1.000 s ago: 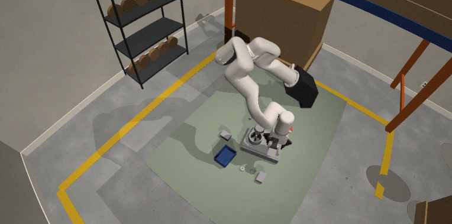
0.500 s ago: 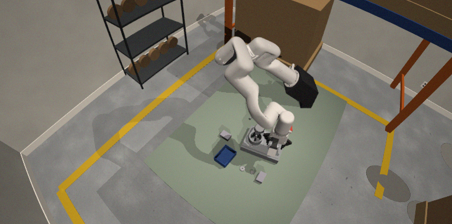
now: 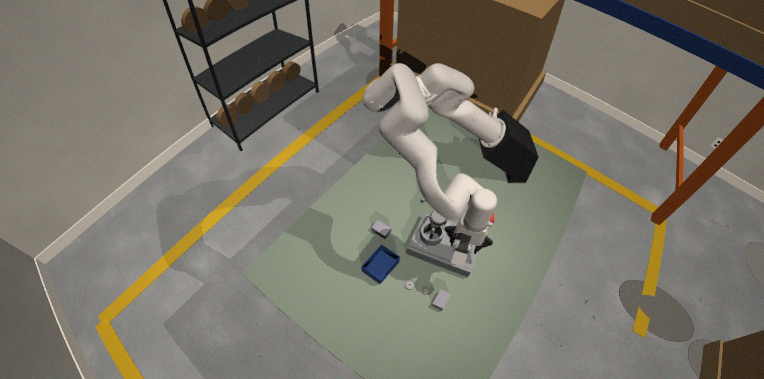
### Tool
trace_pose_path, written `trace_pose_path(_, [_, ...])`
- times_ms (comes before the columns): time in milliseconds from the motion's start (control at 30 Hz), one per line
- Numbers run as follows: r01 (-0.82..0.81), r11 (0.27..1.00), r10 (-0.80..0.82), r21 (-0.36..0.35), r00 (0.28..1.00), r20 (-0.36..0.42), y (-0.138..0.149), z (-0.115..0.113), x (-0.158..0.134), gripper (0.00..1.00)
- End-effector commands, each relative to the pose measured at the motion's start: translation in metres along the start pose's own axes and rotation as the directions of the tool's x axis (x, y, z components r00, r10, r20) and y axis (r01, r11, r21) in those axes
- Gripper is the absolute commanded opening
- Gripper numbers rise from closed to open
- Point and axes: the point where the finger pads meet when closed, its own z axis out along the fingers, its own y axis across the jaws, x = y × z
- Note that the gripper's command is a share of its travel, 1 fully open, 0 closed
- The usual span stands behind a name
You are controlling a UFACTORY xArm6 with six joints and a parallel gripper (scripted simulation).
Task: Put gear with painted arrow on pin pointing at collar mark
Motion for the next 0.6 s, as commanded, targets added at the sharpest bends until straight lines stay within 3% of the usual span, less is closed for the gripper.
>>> trace_pose_path(0, [-0.001, 1.000, 0.001, 0.001, 1.000, -0.003, 0.000, 0.001, 0.001, 0.93])
trace_pose_path(567, [-0.001, 1.000, 0.001, 0.001, 1.000, -0.003, 0.000, 0.019, 0.001, 0.93])
